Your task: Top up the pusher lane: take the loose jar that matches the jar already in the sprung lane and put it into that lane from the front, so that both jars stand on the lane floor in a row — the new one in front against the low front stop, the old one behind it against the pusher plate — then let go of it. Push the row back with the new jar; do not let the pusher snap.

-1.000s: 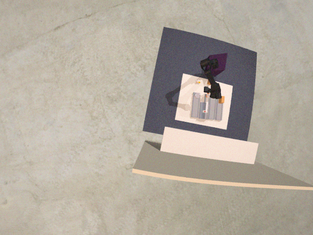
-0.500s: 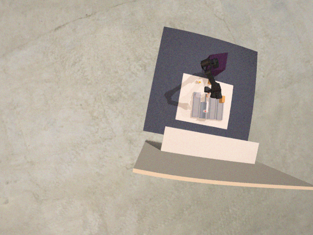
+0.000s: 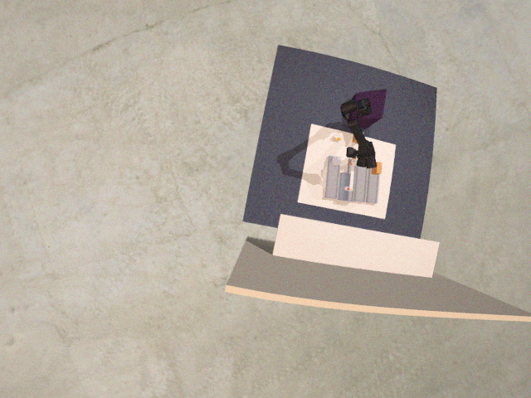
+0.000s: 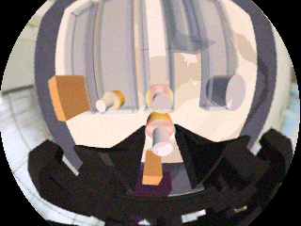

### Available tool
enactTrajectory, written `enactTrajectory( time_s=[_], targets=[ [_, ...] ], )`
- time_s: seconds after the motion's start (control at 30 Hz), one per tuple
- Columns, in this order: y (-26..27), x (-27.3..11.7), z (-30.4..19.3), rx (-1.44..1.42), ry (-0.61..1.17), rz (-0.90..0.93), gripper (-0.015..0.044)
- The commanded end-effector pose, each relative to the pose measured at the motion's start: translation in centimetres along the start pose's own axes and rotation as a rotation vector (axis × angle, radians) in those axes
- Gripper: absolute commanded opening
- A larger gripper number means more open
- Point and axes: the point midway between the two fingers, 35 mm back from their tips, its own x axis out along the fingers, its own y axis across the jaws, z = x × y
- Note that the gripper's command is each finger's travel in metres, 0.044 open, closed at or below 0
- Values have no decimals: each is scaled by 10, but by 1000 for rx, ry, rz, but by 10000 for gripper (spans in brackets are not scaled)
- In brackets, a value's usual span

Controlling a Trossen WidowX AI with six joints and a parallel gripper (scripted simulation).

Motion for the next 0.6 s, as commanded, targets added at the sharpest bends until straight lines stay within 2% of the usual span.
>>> enactTrajectory(
  time_s=[0.0, 0.57],
  targets=[
    [-2, -2, 8, 12, -18, -2, 0],
    [-2, -2, 15, 12, -18, -2, 0]
  ],
)
